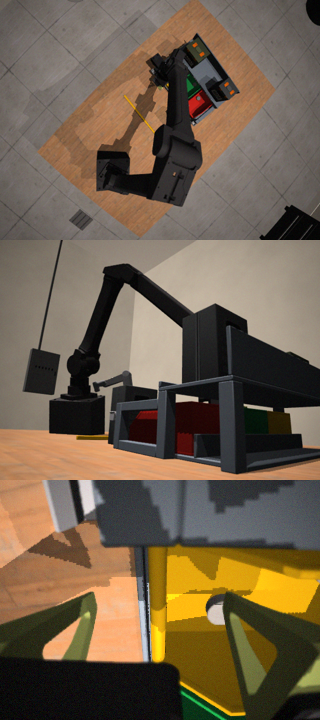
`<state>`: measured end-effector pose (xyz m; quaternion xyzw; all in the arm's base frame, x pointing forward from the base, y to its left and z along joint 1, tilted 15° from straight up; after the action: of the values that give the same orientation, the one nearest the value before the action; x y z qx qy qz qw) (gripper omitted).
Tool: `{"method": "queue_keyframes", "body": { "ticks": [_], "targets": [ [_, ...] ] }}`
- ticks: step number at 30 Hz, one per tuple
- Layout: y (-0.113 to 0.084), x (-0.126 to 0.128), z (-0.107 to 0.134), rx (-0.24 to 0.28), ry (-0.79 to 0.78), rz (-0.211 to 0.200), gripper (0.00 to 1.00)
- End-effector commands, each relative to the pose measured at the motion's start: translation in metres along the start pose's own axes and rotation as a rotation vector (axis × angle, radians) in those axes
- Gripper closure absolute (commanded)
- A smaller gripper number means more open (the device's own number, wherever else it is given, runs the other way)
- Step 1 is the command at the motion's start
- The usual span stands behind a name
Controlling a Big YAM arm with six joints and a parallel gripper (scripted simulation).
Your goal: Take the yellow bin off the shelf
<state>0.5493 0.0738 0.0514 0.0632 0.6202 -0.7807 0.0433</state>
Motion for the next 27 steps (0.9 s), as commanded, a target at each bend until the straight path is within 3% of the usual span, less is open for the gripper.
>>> {"method": "queue_keyframes", "body": {
  "ticks": [1,27],
  "targets": [
    [0.0063,0.0002,0.0061,-0.004,-0.002,0.002,0.1],
    [0.0089,0.0011,0.0049,-0.003,-0.004,-0.002,0.1]
  ]
}}
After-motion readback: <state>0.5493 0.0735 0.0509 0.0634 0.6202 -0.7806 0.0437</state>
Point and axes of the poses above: the point where the finger pads meet when closed, its own y axis out along the fingers, its own x axis across the jaws, z = x × y, the point moved 9 cm from there along -y, back along the fingers, and after that the axes turned 14 degrees about -y, right-handed, at the moved point
